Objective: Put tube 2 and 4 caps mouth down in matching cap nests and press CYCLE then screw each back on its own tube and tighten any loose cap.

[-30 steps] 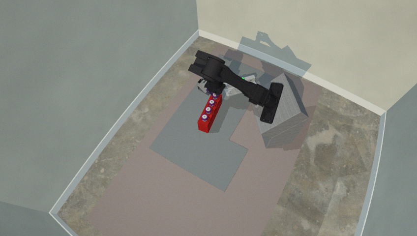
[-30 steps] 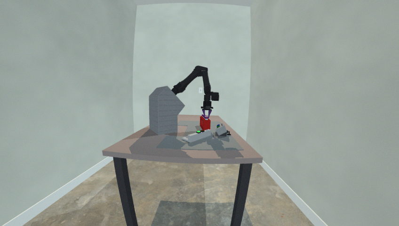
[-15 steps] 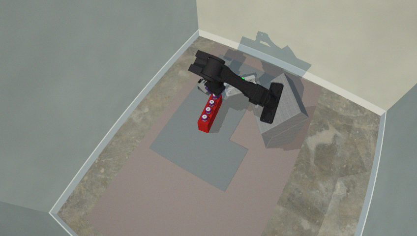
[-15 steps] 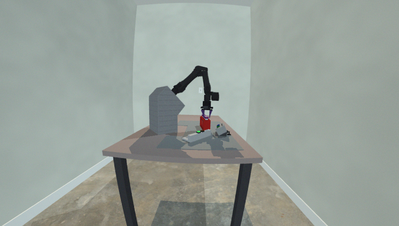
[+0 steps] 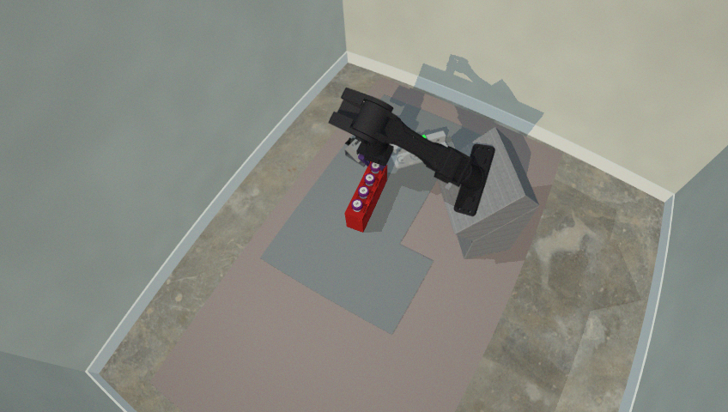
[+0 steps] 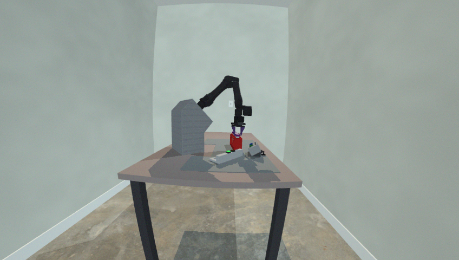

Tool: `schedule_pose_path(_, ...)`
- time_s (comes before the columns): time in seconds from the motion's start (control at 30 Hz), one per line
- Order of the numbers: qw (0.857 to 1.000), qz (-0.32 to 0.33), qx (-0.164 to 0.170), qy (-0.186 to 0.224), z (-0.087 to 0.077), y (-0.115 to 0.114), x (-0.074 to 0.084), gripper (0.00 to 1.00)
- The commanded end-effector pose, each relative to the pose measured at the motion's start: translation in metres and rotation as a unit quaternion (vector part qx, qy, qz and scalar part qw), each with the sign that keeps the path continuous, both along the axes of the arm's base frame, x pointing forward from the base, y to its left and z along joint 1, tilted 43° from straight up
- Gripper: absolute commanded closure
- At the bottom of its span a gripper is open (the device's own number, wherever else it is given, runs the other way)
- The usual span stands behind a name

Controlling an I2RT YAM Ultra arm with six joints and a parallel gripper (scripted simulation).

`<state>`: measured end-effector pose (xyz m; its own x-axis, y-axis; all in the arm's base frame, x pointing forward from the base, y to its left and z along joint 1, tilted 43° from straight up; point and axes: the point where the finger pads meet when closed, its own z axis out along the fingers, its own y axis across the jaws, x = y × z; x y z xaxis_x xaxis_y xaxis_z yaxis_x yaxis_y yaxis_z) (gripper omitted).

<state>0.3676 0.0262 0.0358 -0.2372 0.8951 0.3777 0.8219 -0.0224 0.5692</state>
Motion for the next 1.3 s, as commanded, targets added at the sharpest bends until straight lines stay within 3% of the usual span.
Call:
schedule_pose_path(0.0, 0.992, 0.091, -0.068, -0.06, 0.0024, -0.0019, 0.0009, 0.51)
schedule_pose_path(0.1, 0.978, 0.151, -0.111, -0.097, 0.0024, -0.0019, 0.0009, 0.51)
schedule_pose_path(0.13, 0.978, 0.151, -0.111, -0.097, 0.0024, -0.0019, 0.0009, 0.51)
schedule_pose_path(0.2, 0.959, 0.203, -0.148, -0.128, 0.0024, -0.0019, 0.0009, 0.51)
schedule_pose_path(0.3, 0.957, 0.21, -0.153, -0.132, 0.0024, -0.0019, 0.0008, 0.51)
schedule_pose_path(0.4, 0.915, 0.291, -0.211, -0.182, 0.0023, -0.0017, 0.0006, 0.51)
schedule_pose_path(0.43, 0.913, 0.295, -0.214, -0.184, 0.0023, -0.0017, 0.0006, 0.51)
schedule_pose_path(0.47, 0.895, 0.323, -0.233, -0.201, 0.0023, -0.0017, 0.0005, 0.51)
schedule_pose_path(0.5, 0.895, 0.323, -0.233, -0.201, 0.0023, -0.0017, 0.0005, 0.51)
schedule_pose_path(0.57, 0.86, 0.37, -0.267, -0.229, 0.0022, -0.0016, 0.0003, 0.51)
schedule_pose_path(0.6, 0.855, 0.376, -0.271, -0.233, 0.0022, -0.0016, 0.0003, 0.51)
schedule_pose_path(0.63, 0.833, 0.401, -0.289, -0.248, 0.0022, -0.0015, 0.0002, 0.51)
schedule_pose_path(0.67, 0.833, 0.402, -0.29, -0.249, 0.0022, -0.0015, 0.0002, 0.51)
schedule_pose_path(0.7, 0.809, 0.427, -0.307, -0.264, 0.0022, -0.0015, 0.0002, 0.51)
schedule_pose_path(0.73, 0.809, 0.427, -0.307, -0.264, 0.0022, -0.0015, 0.0003, 0.51)
schedule_pose_path(0.8, 0.762, 0.47, -0.338, -0.29, 0.0023, -0.0014, 0.0003, 0.51)
schedule_pose_path(0.87, 0.762, 0.47, -0.338, -0.29, 0.0023, -0.0014, 0.0003, 0.51)
schedule_pose_path(0.93, 0.702, 0.517, -0.372, -0.318, 0.0024, -0.0013, 0.0004, 0.51)
schedule_pose_path(0.97, 0.7, 0.519, -0.373, -0.319, 0.0024, -0.0013, 0.0004, 0.51)
schedule_pose_path(1.0, 0.67, 0.54, -0.388, -0.332, 0.0025, -0.0013, 0.0004, 0.51)
schedule_pose_path(1.03, 0.67, 0.54, -0.388, -0.332, 0.0025, -0.0013, 0.0005, 0.51)
schedule_pose_path(1.1, 0.612, 0.575, -0.413, -0.353, 0.0026, -0.0012, 0.0005, 0.51)
schedule_pose_path(1.13, 0.605, 0.579, -0.416, -0.355, 0.0026, -0.0012, 0.0006, 0.51)
schedule_pose_path(1.17, 0.572, 0.596, -0.428, -0.366, 0.0027, -0.0012, 0.0006, 0.51)
schedule_pose_path(1.2, 0.572, 0.597, -0.428, -0.366, 0.0027, -0.0012, 0.0007, 0.51)
schedule_pose_path(1.23, 0.537, 0.613, -0.44, -0.376, 0.0027, -0.0012, 0.0007, 0.51)
schedule_pose_path(1.27, 0.537, 0.613, -0.44, -0.376, 0.0028, -0.0012, 0.0007, 0.51)
